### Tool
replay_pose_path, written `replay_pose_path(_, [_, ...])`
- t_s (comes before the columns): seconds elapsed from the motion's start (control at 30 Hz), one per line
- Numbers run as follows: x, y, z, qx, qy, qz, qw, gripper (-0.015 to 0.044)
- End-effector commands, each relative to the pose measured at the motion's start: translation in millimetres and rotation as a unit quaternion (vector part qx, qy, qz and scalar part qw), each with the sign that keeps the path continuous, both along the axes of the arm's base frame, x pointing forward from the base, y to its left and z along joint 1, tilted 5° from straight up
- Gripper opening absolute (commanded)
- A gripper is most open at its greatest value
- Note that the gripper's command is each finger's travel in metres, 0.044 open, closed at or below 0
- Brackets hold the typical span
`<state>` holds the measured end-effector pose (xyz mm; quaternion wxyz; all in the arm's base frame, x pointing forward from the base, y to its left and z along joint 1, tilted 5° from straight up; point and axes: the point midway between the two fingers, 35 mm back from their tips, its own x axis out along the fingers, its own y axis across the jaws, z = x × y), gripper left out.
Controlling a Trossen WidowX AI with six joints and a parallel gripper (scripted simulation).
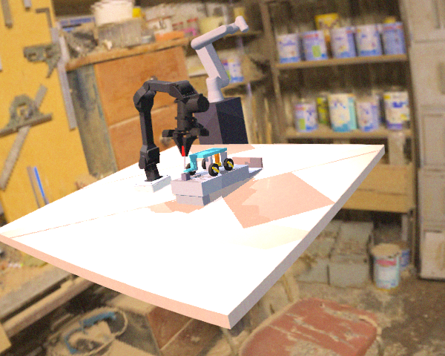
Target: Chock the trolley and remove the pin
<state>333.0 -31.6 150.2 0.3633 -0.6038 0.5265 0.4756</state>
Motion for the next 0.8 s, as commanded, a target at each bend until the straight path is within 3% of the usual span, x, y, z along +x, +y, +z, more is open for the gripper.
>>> replay_pose_path(0.0, [2,-1,4,-0.003,-0.002,-0.001,1.000,0.0000])
replay_pose_path(0.77, [4,-31,9,-0.004,-0.002,-0.001,1.000,0.0000])
